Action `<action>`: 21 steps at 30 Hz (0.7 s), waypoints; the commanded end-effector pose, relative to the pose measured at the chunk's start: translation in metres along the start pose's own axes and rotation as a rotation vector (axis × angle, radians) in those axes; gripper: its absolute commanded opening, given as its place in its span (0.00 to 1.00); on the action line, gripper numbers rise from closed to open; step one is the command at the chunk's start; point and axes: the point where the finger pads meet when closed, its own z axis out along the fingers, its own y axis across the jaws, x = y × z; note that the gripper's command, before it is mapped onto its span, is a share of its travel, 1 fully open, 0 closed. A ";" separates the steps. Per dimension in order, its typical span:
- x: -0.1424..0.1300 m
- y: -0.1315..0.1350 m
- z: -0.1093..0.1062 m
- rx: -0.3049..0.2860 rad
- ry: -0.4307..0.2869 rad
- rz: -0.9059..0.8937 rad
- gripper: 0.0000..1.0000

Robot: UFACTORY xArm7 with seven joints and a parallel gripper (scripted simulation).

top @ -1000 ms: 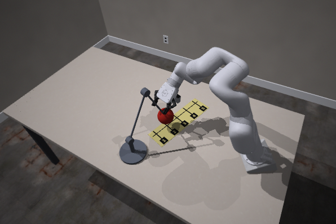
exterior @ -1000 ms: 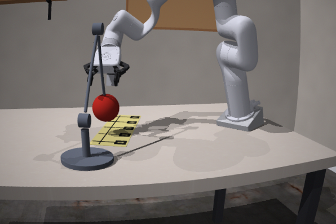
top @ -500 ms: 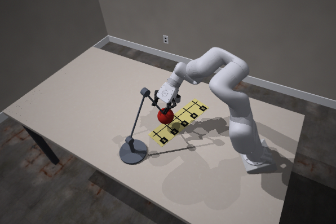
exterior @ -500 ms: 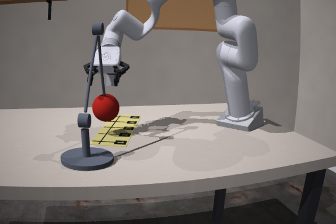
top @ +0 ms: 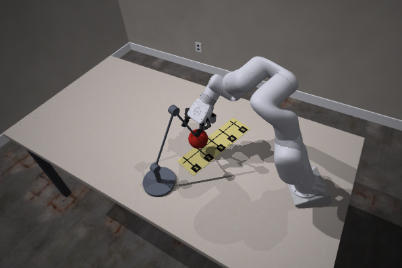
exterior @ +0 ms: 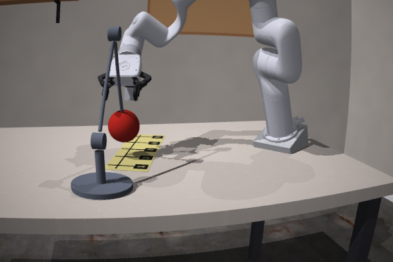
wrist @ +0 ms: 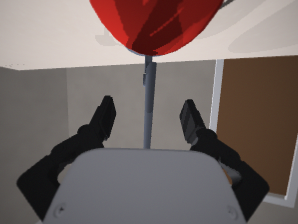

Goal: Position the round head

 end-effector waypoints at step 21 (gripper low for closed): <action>-0.001 -0.001 -0.032 0.003 0.000 -0.003 1.00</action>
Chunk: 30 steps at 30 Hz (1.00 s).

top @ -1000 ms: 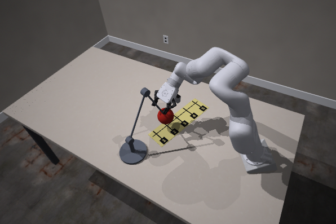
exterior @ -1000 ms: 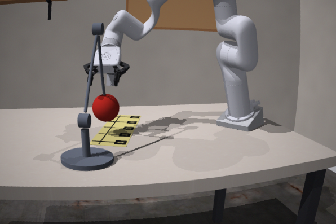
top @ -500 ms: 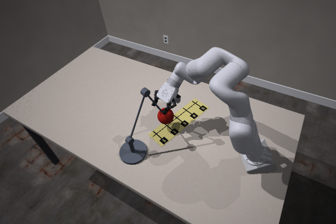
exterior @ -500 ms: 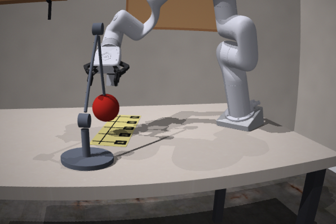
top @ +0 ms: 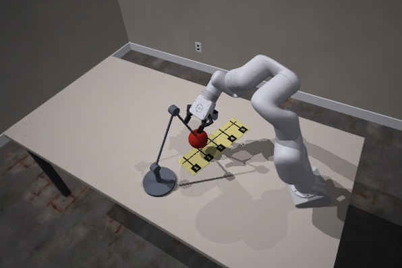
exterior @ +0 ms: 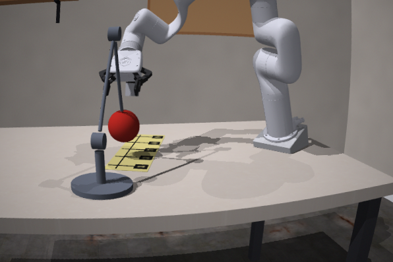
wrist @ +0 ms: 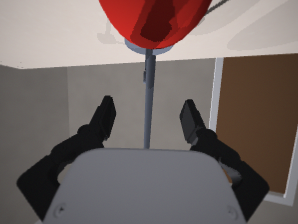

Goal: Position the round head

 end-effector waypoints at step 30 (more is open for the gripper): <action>-0.001 0.000 -0.108 0.004 0.001 -0.003 1.00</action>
